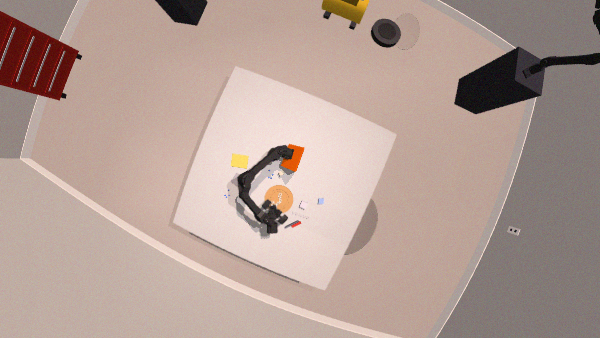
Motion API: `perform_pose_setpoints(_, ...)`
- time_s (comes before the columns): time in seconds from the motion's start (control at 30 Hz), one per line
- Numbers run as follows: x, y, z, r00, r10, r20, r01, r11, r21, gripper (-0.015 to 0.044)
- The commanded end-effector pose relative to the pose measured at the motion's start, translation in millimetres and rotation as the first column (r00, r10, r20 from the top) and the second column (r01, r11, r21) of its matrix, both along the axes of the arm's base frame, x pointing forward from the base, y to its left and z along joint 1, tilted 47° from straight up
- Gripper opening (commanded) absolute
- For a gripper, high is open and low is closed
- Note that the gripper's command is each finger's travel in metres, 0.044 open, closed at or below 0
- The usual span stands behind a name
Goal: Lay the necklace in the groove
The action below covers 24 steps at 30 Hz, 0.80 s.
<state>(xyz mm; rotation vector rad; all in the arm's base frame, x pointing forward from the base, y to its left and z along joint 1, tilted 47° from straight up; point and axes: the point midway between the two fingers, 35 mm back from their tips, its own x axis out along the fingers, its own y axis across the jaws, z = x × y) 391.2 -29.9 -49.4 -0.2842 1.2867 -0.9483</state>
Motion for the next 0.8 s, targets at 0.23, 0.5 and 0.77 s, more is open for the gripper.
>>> perform_pose_setpoints(0.23,-2.3,-3.5,-2.2,1.000,-0.003,-0.009,0.003,1.000,-0.003,0.0000)
perform_pose_setpoints(0.5,-2.3,-3.5,-2.2,1.000,-0.003,-0.009,0.003,1.000,-0.003,0.0000)
perform_pose_setpoints(0.77,-0.2,-0.6,-0.6,1.000,0.001,0.000,-0.001,1.000,-0.001,0.0026)
